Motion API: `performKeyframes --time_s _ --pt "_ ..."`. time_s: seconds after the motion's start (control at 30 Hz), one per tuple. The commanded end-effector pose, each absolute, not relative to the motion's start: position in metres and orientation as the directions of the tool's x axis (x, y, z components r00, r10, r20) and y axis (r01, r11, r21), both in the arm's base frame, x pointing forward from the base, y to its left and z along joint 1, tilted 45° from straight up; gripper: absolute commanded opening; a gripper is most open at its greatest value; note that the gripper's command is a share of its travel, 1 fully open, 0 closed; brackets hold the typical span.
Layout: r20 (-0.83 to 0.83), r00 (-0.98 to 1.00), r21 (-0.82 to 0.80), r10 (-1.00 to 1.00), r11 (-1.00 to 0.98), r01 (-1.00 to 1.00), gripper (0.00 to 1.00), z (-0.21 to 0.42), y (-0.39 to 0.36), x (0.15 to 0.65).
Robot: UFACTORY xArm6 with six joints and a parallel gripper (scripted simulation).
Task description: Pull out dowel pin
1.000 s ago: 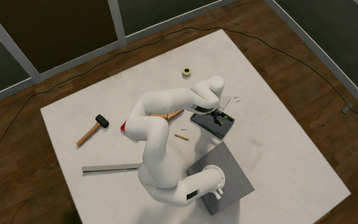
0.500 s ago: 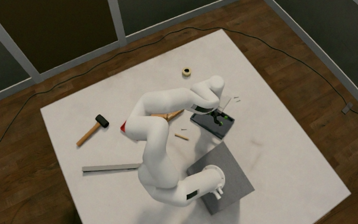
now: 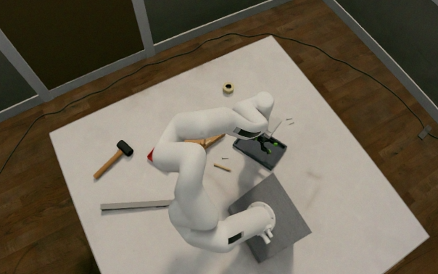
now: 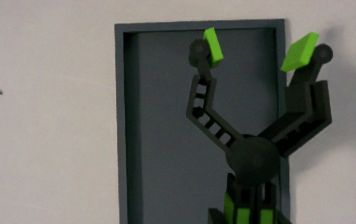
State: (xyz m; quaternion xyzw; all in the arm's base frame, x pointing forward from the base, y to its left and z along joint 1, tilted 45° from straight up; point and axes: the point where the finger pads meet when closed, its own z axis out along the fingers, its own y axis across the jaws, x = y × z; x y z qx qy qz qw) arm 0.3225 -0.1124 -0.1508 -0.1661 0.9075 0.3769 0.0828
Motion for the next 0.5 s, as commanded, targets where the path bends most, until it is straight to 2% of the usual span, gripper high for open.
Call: performKeyframes --time_s 0.0,0.2,0.47 --pt "-0.248 -0.946 0.665 -0.210 0.673 -0.324 0.27 -0.149 -0.113 0.327" --pt "-0.205 -0.964 0.679 -0.167 0.686 -0.263 0.27 -0.147 -0.112 0.331" --pt "-0.076 -0.996 0.704 -0.037 0.706 -0.080 0.27 -0.143 -0.109 0.343"
